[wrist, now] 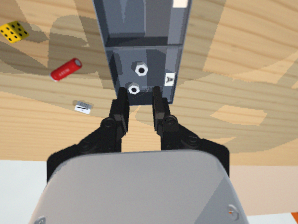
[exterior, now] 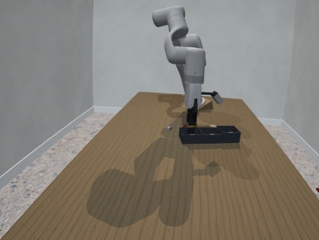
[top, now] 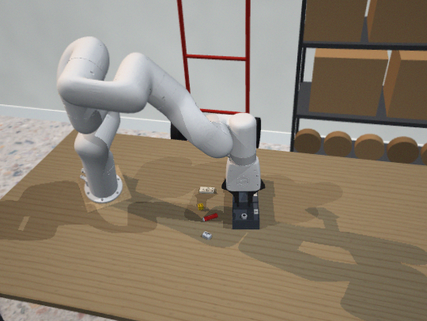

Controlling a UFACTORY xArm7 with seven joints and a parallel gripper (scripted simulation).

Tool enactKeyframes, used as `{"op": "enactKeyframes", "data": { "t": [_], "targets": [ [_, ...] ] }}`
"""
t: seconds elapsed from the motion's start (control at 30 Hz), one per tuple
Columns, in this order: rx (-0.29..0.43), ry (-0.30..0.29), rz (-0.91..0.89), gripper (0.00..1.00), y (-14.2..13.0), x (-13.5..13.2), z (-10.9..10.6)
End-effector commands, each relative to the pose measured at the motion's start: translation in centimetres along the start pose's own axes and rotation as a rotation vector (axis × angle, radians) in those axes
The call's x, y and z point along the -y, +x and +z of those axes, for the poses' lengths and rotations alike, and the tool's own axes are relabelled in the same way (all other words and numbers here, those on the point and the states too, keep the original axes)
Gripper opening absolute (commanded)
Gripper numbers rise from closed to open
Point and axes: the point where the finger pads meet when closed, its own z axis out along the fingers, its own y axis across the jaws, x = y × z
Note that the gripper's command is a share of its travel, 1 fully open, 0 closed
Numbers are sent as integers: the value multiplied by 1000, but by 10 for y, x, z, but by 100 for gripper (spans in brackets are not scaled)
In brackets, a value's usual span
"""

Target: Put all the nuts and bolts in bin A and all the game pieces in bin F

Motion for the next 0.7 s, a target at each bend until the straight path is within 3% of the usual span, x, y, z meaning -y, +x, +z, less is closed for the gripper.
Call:
{"op": "enactKeyframes", "data": {
  "t": [0.0,0.07,0.1,0.67],
  "targets": [
    [0,-1,0,30,0,0,-2],
    [0,-1,0,30,0,0,-2],
    [0,-1,-50,41,6,5,-2],
    [4,4,-627,41,100,88,-2]
  ]
}}
